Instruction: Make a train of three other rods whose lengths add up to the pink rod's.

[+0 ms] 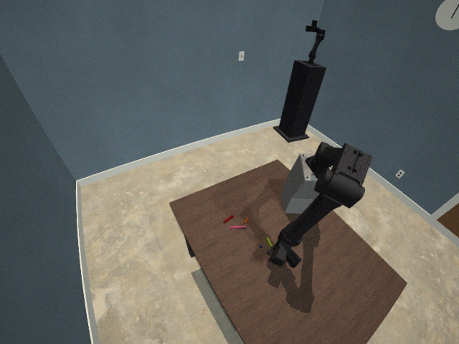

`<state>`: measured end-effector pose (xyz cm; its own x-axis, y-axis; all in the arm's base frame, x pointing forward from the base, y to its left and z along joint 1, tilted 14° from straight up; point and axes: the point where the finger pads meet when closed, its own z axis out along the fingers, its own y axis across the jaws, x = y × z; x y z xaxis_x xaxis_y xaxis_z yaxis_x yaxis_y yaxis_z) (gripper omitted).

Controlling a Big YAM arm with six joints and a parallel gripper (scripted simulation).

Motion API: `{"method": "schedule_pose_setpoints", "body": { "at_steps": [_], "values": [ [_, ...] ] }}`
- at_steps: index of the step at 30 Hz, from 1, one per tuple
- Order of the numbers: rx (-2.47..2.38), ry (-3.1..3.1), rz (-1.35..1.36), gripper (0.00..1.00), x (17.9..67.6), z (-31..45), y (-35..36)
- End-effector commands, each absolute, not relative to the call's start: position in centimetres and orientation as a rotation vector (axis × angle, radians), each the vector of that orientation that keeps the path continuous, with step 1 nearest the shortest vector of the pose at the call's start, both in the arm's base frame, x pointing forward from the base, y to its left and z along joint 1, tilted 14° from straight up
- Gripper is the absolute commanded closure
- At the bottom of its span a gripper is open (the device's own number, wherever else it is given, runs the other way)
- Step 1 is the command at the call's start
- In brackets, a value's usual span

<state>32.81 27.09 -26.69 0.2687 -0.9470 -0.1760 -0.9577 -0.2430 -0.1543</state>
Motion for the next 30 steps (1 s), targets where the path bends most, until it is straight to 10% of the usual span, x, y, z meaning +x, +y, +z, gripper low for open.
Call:
{"method": "schedule_pose_setpoints", "body": {
  "at_steps": [1,30],
  "values": [
    [-2.284,1.755,0.058,0.95,33.4,-25.7,27.7],
    [-2.315,1.764,0.072,0.95,31.8,-17.2,25.1]
  ]
}}
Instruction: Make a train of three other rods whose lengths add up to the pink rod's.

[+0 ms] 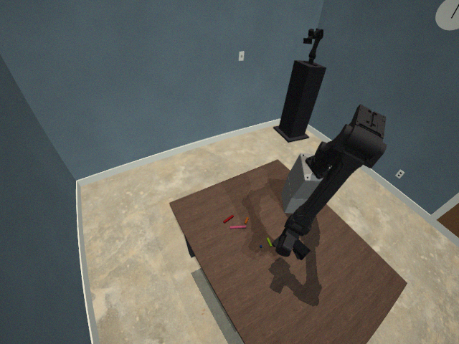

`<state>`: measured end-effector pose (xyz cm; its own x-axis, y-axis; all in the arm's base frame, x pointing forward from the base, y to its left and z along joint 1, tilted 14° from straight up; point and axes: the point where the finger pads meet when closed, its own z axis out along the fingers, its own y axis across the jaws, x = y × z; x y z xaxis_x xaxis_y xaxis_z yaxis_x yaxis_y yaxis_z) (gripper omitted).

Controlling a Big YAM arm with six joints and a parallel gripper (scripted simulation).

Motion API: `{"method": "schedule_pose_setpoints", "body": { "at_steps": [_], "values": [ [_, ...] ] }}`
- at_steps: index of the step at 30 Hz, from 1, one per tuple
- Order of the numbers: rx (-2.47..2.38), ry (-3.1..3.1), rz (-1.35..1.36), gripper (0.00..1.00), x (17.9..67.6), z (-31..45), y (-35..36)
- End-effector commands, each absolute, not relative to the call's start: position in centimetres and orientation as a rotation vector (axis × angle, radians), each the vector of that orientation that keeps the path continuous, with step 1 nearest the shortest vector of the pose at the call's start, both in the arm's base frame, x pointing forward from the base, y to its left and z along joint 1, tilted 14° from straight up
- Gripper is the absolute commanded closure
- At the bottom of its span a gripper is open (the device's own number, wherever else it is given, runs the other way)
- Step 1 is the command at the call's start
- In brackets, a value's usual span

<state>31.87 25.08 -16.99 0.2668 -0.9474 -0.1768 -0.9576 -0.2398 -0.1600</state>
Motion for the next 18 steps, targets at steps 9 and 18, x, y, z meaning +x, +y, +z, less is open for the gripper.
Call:
{"method": "schedule_pose_setpoints", "body": {
  "at_steps": [9,18],
  "values": [
    [-2.113,2.005,0.103,0.95,33.6,-17.7,22.1],
    [-1.921,2.189,0.131,0.95,34.9,-18.1,19.5]
  ]
}}
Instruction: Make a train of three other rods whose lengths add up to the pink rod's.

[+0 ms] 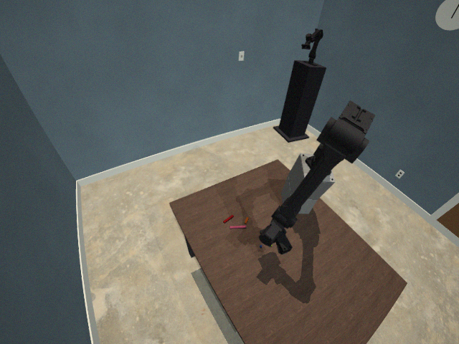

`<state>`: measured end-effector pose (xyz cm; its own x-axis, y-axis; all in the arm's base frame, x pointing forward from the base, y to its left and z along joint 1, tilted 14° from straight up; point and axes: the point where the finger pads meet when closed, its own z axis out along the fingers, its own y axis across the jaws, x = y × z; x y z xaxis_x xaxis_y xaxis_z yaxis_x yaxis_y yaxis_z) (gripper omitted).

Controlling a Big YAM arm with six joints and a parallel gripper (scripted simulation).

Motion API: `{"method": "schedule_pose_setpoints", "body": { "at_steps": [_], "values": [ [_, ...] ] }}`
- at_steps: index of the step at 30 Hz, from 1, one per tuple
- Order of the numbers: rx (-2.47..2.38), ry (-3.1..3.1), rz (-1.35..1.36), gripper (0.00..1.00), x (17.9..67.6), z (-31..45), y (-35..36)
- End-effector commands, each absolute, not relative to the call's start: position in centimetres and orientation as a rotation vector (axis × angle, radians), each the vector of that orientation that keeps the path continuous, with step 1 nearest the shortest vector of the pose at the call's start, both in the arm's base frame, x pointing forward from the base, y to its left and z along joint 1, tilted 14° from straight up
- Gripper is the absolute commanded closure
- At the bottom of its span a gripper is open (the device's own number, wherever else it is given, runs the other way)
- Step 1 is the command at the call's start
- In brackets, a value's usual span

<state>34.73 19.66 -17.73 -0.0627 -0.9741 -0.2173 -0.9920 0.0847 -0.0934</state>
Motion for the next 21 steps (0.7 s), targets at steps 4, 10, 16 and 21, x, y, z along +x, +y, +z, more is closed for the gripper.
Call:
{"method": "schedule_pose_setpoints", "body": {
  "at_steps": [4,10,16,21],
  "values": [
    [-1.817,2.275,0.146,0.95,35.55,-18.26,18.15],
    [-1.841,2.258,0.149,0.95,35.12,-18.28,18.95],
    [-1.823,2.272,0.146,0.95,35.41,-18.28,18.41],
    [-1.825,2.261,0.143,0.95,35.74,-18.37,18.73]
  ]
}}
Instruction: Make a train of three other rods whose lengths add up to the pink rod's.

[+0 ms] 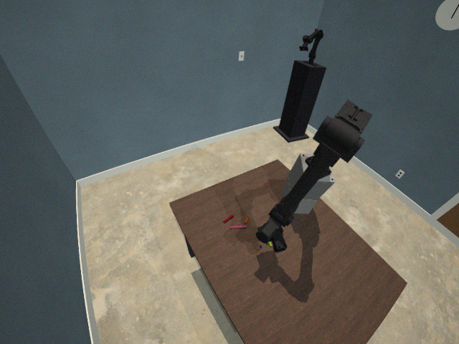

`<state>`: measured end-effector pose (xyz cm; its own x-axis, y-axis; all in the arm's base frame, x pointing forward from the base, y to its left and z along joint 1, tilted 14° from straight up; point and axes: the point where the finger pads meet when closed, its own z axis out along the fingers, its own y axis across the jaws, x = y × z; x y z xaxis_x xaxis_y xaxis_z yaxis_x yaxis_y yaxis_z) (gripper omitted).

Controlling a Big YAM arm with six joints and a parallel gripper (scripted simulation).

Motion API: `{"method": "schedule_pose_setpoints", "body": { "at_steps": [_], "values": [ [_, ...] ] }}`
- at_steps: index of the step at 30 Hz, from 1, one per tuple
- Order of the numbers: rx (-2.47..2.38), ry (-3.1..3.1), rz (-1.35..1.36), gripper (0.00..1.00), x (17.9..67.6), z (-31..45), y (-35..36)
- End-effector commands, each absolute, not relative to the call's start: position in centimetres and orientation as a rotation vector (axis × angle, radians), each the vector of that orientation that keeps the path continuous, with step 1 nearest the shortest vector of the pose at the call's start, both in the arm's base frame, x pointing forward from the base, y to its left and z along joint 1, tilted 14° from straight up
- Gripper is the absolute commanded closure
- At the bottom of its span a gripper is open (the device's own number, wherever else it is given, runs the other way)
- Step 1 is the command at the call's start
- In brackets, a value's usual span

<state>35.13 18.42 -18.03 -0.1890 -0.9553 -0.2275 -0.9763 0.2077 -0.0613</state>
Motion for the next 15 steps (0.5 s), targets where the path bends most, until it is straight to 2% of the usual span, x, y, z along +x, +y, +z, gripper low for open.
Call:
{"method": "schedule_pose_setpoints", "body": {
  "at_steps": [1,15],
  "values": [
    [-1.825,2.261,0.143,0.95,35.7,-18.4,18.7],
    [-1.838,2.256,0.142,0.95,35.8,-22.9,20.0]
  ]
}}
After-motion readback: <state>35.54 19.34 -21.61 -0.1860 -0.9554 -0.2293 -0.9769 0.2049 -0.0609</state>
